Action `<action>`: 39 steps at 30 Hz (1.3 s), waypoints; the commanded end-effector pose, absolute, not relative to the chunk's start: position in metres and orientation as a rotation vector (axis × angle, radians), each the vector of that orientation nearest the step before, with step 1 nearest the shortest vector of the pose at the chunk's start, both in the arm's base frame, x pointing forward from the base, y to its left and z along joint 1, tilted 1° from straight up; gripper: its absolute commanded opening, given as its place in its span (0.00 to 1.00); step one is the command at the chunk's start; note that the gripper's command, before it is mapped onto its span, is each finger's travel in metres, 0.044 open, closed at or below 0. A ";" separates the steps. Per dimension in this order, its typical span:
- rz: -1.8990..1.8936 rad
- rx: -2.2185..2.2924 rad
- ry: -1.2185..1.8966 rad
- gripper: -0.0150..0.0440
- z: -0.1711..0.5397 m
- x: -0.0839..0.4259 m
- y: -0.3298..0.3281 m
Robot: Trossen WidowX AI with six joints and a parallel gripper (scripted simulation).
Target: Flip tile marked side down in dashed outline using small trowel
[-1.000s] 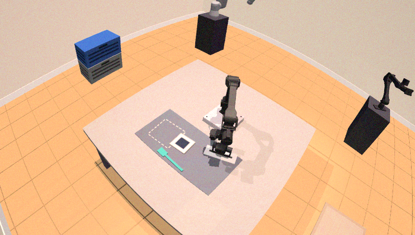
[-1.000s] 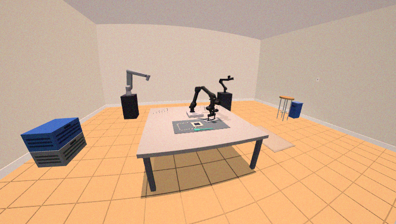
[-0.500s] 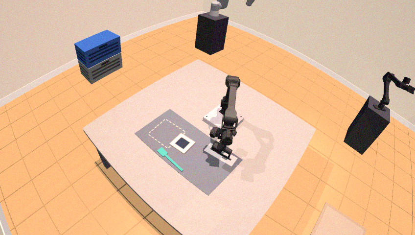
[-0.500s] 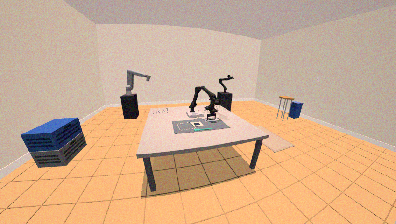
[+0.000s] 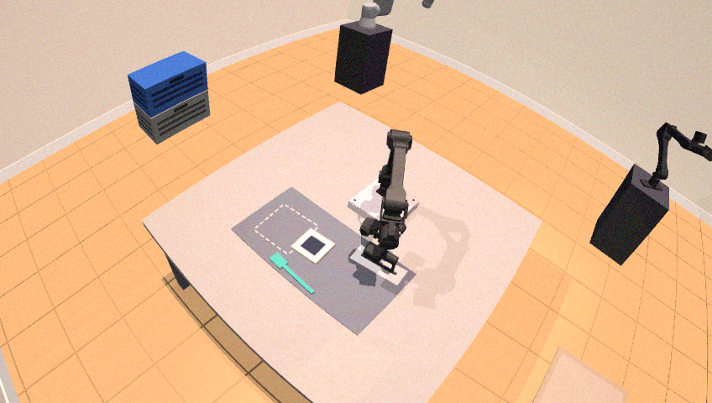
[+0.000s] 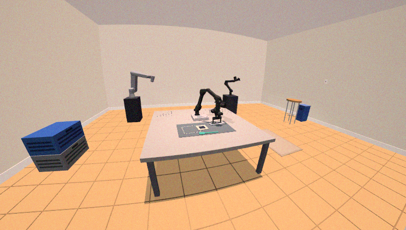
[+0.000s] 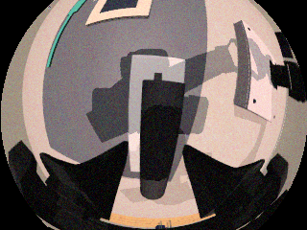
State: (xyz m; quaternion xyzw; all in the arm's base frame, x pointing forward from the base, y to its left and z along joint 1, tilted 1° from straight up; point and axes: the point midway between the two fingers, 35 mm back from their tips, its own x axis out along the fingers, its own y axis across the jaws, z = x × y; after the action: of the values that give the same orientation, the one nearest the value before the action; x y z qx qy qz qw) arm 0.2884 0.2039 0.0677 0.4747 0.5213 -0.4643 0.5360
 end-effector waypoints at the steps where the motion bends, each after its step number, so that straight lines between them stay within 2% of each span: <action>1: -1.109 1.134 1.240 0.71 0.068 0.288 0.204; 6: -1.109 1.134 1.240 0.71 0.070 0.288 0.204; 10: -1.109 1.134 1.240 0.71 0.110 0.285 0.202; 16: -1.109 1.133 1.240 0.71 0.113 0.284 0.202; 17: -1.099 1.137 1.239 0.76 0.114 0.286 0.203; 21: -1.094 1.134 1.240 0.76 0.124 0.285 0.203; 39: -0.592 0.729 1.294 0.76 0.112 0.284 0.205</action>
State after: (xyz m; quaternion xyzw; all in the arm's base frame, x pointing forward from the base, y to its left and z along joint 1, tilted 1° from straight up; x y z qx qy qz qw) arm 0.2844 0.2047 0.1117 0.3506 0.5777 -0.2949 0.6756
